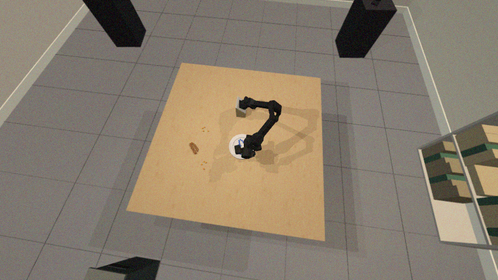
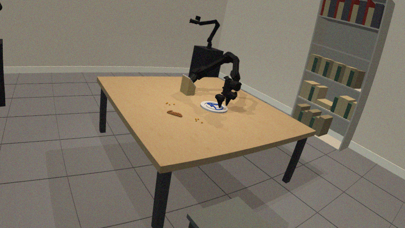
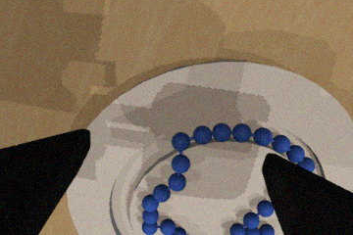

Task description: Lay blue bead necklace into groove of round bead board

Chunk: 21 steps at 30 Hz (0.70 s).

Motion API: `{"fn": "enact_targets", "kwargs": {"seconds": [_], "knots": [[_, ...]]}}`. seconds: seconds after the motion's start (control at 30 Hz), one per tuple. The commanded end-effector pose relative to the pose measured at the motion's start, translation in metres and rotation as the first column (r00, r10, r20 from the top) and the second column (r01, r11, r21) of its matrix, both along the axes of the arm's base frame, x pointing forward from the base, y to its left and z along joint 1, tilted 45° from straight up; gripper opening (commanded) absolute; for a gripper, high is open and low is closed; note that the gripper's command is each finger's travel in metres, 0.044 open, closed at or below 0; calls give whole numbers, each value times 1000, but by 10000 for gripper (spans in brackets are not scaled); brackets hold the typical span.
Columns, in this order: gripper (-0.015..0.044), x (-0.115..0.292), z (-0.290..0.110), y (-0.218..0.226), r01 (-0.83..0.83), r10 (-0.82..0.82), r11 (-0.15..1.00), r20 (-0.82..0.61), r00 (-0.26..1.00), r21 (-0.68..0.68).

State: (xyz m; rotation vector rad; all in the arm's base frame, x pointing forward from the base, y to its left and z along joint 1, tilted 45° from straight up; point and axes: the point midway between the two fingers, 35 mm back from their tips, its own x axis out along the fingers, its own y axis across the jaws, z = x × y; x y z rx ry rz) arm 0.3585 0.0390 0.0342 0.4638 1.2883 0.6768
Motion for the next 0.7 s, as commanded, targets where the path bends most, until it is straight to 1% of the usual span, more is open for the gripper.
{"fn": "enact_targets", "kwargs": {"seconds": [0.0, 0.13, 0.3, 0.4, 0.43, 0.67], "knots": [[361, -3, 5, -7, -8, 8, 1000, 12, 1000, -2], [256, -13, 18, -24, -32, 32, 999, 34, 999, -7], [125, -13, 16, -22, -33, 33, 999, 35, 999, -7], [120, -12, 8, -15, -33, 33, 999, 35, 999, -7], [120, -10, 14, -21, -29, 29, 1000, 40, 999, -7], [120, -10, 9, -16, -30, 30, 1000, 39, 999, -7]]}}
